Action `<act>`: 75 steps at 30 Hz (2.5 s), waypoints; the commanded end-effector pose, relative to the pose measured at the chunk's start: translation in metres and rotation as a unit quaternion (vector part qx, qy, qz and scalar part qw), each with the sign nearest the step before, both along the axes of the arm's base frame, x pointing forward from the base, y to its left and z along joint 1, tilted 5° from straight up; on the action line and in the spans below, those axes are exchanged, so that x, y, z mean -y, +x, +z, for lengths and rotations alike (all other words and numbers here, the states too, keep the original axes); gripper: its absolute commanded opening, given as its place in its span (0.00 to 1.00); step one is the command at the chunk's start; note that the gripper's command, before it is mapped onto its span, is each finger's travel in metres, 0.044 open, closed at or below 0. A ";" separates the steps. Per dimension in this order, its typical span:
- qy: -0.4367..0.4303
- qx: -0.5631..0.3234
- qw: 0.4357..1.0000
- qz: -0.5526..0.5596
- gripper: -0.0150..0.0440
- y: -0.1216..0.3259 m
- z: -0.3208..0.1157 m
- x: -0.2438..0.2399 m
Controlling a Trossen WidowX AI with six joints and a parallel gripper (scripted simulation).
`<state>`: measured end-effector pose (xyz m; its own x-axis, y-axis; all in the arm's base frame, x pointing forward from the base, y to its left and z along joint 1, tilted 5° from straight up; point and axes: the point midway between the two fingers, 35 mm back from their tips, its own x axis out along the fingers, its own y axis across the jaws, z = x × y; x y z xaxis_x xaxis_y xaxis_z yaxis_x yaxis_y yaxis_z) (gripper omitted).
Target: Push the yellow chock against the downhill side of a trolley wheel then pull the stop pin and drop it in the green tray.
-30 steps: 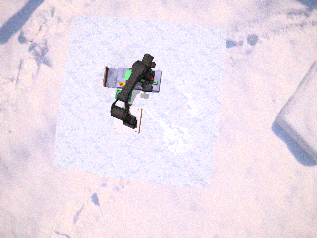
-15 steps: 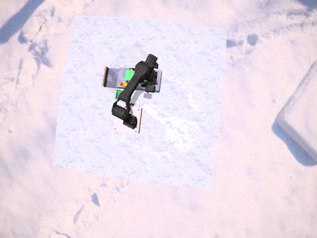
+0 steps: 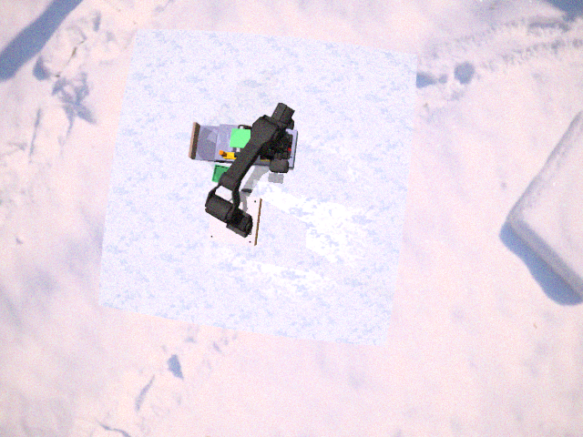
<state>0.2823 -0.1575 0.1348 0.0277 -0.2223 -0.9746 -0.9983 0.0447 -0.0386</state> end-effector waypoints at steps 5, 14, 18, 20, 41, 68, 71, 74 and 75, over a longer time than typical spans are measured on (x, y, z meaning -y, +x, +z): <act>-0.001 0.004 1.000 0.000 0.25 -0.026 -0.001 0.000; -0.001 0.002 1.000 0.000 0.25 -0.056 -0.003 -0.001; -0.001 0.002 1.000 0.000 0.25 -0.069 -0.003 -0.001; -0.001 0.002 1.000 0.000 0.25 -0.071 -0.003 -0.001; 0.002 0.002 1.000 0.000 0.25 -0.063 -0.011 -0.069; 0.007 0.003 1.000 0.000 0.25 -0.058 -0.019 -0.172; 0.007 0.003 1.000 0.000 0.25 -0.058 -0.020 -0.183; 0.008 0.003 1.000 0.000 0.25 -0.059 -0.021 -0.194; 0.008 0.002 1.000 0.000 0.25 -0.059 -0.022 -0.198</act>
